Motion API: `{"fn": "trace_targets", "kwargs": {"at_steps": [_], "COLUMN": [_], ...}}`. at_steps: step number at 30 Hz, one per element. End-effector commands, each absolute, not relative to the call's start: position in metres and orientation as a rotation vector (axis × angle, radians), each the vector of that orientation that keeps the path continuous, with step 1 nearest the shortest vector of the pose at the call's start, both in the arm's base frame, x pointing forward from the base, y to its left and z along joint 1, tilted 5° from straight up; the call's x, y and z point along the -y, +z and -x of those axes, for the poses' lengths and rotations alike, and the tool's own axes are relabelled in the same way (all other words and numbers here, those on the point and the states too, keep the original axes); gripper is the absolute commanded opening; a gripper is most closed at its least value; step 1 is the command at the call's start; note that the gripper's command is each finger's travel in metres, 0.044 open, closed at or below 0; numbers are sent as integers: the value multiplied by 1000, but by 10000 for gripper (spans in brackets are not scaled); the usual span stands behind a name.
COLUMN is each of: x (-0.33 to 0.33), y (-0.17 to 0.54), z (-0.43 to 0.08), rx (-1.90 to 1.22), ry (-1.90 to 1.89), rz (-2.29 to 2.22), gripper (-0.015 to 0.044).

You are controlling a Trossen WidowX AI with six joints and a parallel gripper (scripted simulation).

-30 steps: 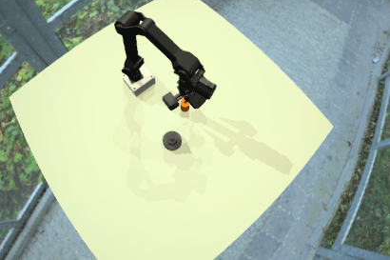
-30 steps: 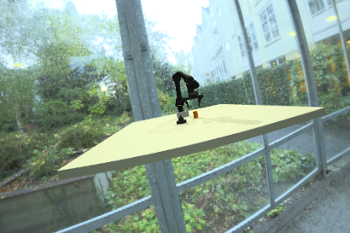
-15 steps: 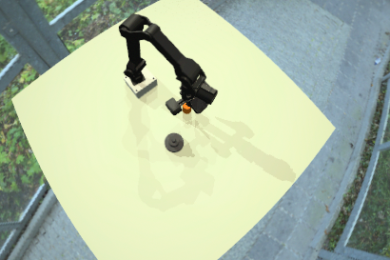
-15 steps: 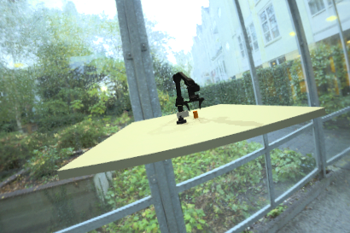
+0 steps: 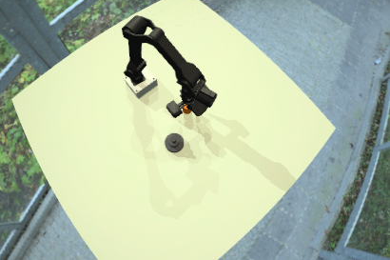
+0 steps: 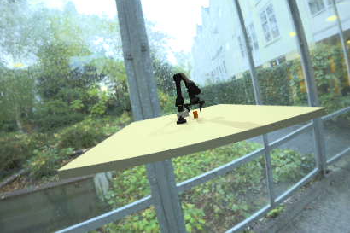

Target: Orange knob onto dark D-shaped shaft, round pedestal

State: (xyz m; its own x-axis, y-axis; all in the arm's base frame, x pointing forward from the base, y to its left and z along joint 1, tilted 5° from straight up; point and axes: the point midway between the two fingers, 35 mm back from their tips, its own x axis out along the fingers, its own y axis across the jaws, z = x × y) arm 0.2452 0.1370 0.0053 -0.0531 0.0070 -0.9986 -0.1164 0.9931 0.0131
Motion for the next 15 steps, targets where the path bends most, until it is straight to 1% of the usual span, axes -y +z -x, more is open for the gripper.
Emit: {"fn": "trace_targets", "kwargs": {"at_steps": [1, 15], "x": [-136, -136], "y": [-1, -23], "z": [-243, -240], "rx": [-1627, -1627], "ry": [96, 97], "rz": [84, 84], "gripper": [440, 440]}}
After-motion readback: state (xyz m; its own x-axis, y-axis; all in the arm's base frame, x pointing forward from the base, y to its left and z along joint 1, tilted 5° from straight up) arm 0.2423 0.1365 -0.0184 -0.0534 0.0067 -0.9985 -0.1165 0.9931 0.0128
